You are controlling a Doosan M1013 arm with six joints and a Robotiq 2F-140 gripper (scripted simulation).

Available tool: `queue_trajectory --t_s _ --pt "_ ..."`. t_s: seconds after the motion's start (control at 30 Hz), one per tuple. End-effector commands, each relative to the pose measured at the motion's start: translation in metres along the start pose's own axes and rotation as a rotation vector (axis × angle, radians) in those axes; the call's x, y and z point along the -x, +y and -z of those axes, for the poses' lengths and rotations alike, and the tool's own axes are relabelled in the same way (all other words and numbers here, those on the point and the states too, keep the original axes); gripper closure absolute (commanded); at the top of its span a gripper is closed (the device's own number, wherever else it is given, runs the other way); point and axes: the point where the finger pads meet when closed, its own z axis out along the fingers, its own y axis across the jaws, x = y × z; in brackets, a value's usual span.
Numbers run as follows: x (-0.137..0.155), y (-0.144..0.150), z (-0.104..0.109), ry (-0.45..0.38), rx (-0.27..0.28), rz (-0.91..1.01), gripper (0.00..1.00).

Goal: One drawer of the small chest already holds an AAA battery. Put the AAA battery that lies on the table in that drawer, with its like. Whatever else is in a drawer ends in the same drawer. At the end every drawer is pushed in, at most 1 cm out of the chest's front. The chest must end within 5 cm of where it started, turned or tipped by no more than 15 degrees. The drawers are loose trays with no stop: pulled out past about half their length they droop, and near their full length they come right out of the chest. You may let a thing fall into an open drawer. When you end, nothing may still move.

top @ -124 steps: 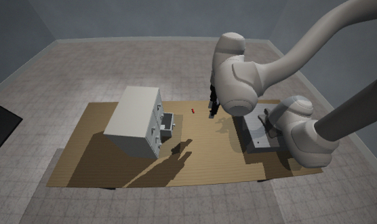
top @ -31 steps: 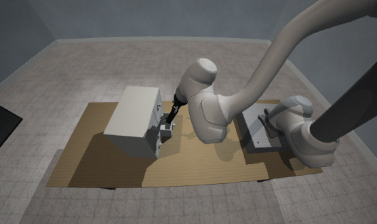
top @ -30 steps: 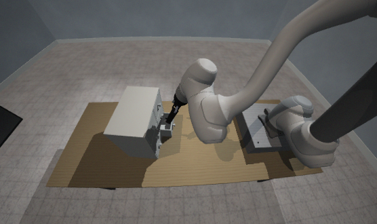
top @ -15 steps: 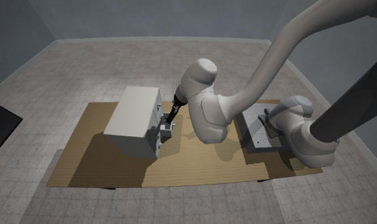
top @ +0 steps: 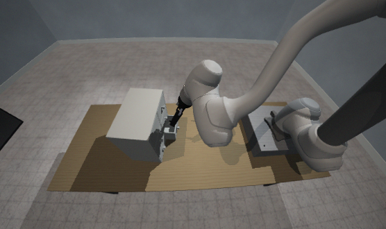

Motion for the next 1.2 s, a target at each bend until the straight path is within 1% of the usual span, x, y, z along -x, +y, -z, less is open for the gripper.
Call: queue_trajectory --t_s 0.0,0.83,1.0,1.1,1.17 --pt "0.000 0.000 0.000 0.000 0.000 0.000 0.00" --pt "0.000 0.000 0.001 -0.003 -0.001 0.001 0.00" --pt "0.002 0.001 0.005 -0.018 -0.004 0.007 0.00" --pt "0.006 0.003 0.016 -0.053 -0.014 0.023 0.00" --pt "0.010 0.006 0.028 -0.091 -0.023 0.039 0.00"
